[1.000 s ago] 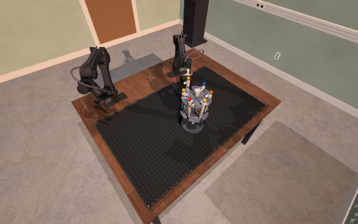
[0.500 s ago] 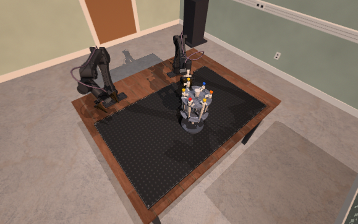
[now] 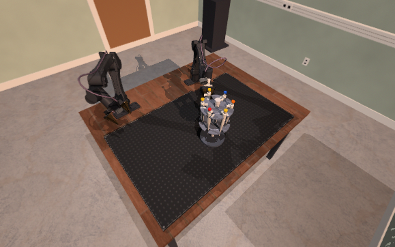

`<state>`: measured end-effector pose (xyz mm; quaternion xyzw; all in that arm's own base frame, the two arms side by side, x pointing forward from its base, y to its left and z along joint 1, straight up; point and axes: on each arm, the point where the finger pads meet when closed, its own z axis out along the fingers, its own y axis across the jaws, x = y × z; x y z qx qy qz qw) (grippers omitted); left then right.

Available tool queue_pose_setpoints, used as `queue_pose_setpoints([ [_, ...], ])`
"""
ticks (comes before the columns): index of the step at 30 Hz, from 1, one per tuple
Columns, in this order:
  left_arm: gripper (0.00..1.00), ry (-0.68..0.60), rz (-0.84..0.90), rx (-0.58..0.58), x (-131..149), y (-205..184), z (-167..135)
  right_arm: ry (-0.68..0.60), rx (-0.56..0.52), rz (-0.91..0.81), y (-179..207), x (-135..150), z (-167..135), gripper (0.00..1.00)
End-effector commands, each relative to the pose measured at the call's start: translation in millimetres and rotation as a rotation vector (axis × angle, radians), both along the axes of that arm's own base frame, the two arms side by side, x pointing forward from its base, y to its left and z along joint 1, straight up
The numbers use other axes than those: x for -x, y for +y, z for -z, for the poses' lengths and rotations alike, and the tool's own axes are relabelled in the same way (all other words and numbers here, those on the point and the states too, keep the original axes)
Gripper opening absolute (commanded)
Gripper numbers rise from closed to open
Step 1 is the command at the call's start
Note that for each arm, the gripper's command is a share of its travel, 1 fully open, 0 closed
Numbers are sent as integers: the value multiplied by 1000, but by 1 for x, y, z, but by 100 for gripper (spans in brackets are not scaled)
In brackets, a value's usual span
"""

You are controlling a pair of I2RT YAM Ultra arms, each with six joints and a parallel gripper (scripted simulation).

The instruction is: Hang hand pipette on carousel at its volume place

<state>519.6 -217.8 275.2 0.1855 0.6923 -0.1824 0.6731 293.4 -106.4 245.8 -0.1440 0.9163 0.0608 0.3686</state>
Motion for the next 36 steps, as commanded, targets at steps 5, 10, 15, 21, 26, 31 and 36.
queue_pose_setpoints([
  [5, 12, -71, 6, 33, -1, 2, -35, -29, 5, -6, -3, -4, -7, 100],
  [10, 12, -71, 5, 33, -2, 2, -35, -29, 5, -6, -3, -4, -7, 100],
  [15, 12, -71, 5, 33, -2, 2, -35, -29, 5, -6, -3, -4, -7, 100],
  [21, 12, -71, 5, 33, -2, 2, -35, -29, 5, -6, -3, -4, -7, 100],
  [26, 12, -71, 5, 33, -2, 2, -35, -29, 5, -6, -3, -4, -7, 100],
  [31, 12, -71, 5, 33, -2, 2, -35, -29, 5, -6, -3, -4, -7, 100],
  [36, 12, -71, 5, 33, -2, 2, -35, -29, 5, -6, -3, -4, -7, 100],
])
